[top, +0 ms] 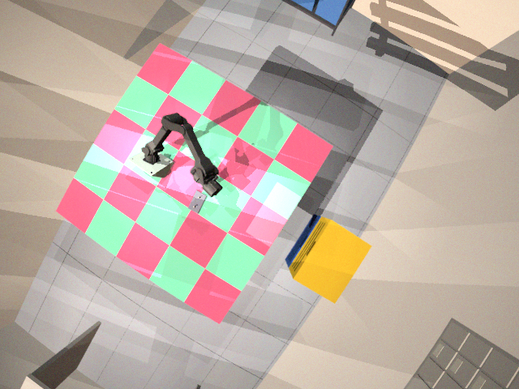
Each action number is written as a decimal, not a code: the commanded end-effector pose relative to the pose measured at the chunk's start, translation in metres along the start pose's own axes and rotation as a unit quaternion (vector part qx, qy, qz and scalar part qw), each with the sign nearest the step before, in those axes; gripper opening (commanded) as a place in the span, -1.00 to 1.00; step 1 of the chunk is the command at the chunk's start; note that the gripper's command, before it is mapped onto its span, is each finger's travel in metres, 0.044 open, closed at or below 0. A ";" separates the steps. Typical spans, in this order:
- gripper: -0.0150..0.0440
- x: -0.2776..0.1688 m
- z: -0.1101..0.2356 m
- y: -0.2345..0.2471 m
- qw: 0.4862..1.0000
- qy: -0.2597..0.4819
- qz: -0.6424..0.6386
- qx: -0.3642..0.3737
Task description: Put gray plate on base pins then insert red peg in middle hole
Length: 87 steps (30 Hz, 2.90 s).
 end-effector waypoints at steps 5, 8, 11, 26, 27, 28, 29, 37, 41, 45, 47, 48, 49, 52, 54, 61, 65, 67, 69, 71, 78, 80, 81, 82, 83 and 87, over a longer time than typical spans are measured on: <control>-0.49 0.000 0.028 -0.003 1.000 0.003 0.003 -0.002; -0.49 0.000 0.038 -0.003 1.000 0.003 0.003 -0.002; -0.49 0.000 0.048 -0.002 1.000 0.002 0.003 -0.001; -0.49 0.001 0.084 0.002 1.000 0.000 0.003 0.000; -0.49 0.000 0.084 0.001 1.000 0.000 0.004 0.000; -0.49 -0.002 0.083 0.001 1.000 0.000 0.006 0.000; -0.49 -0.005 0.081 0.000 1.000 0.000 0.009 0.000; -0.49 -0.028 0.071 -0.007 1.000 0.001 0.029 -0.001; -0.49 -0.040 0.065 -0.010 0.999 0.001 0.040 -0.001; -0.49 -0.051 0.059 -0.013 0.999 0.001 0.050 -0.001; -0.49 -0.057 0.057 -0.014 0.998 0.002 0.055 -0.001; -0.49 -0.060 0.055 -0.014 0.998 0.002 0.058 -0.001; -0.49 -0.063 0.054 -0.015 0.998 0.002 0.060 -0.001; -0.49 -0.071 0.049 -0.016 0.998 0.002 0.068 -0.001; -0.49 -0.077 0.046 -0.017 0.997 0.002 0.073 -0.001; -0.49 -0.097 0.036 -0.018 0.996 0.002 0.091 -0.001; -0.49 -0.108 0.030 -0.018 0.995 0.002 0.102 -0.001; -0.49 -0.114 0.027 -0.018 0.994 0.002 0.105 -0.001; -0.49 -0.120 0.023 -0.018 0.994 0.002 0.109 -0.001; -0.49 -0.125 0.020 -0.017 0.994 0.002 0.113 -0.001; -0.49 -0.144 0.009 -0.016 0.991 0.002 0.132 -0.001; -0.49 -0.149 0.006 -0.015 0.990 0.002 0.139 -0.001; -0.49 -0.152 0.005 -0.015 0.990 0.002 0.142 -0.001; -0.49 -0.153 0.004 -0.014 0.990 0.002 0.144 -0.001; -0.49 -0.153 0.004 -0.014 0.990 0.002 0.144 -0.001; -0.49 -0.153 0.004 -0.015 0.990 0.002 0.144 -0.001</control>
Point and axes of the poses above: the point midway between the two fingers, 35 mm back from their tips, its own z axis back along the fingers, its own y axis across the jaws, x = y × z, the point moved 7 cm from there along z, back along the fingers, and after that the axes turned 1 degree about z, right-handed, at the moved point
